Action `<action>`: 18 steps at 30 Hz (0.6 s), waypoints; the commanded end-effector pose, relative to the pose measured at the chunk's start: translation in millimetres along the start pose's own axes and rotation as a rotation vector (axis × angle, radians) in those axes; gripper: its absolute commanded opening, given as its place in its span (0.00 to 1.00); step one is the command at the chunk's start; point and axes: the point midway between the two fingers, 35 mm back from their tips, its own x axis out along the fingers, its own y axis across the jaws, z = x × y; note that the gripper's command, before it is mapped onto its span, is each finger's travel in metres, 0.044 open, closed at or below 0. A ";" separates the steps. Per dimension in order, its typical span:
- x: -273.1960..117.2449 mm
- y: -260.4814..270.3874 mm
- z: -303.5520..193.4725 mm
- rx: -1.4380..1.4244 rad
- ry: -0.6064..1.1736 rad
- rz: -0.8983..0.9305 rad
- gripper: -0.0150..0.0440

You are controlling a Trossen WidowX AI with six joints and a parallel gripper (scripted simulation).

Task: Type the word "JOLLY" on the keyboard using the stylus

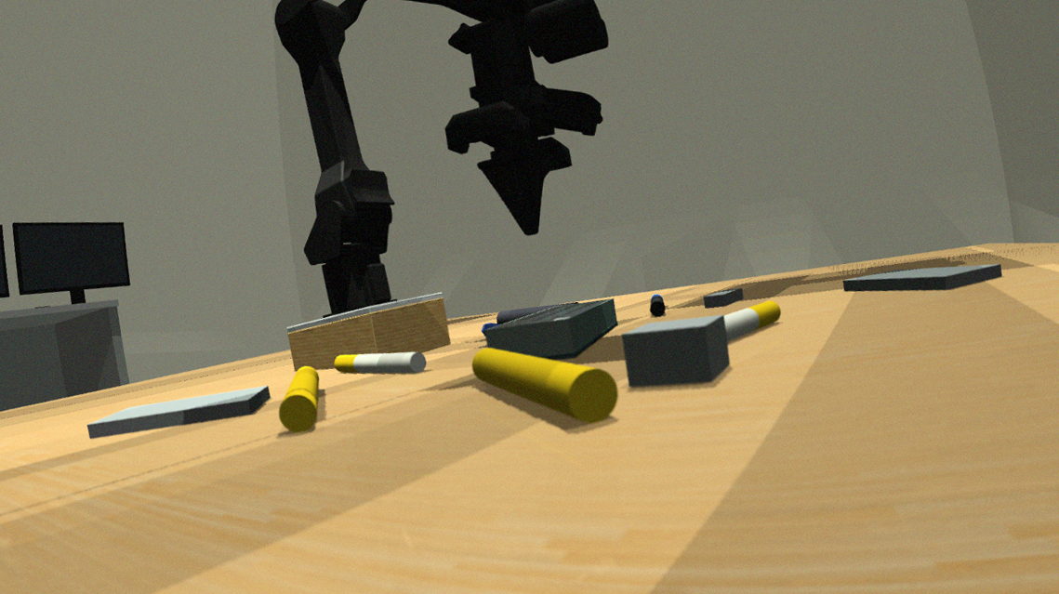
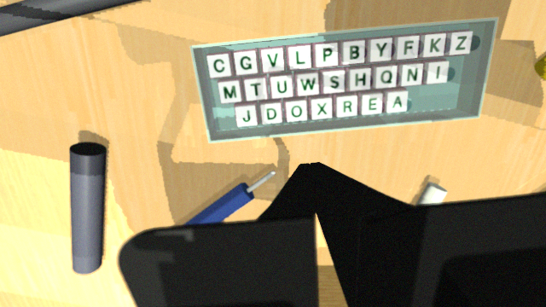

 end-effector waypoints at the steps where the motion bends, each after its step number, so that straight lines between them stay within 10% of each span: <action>1: 0.2 0.2 -0.1 0.001 0.001 0.001 0.25; 9: 5.3 2.4 -5.0 0.066 0.030 0.028 0.43; 18: 35.9 37.7 -57.2 0.965 0.482 0.259 0.51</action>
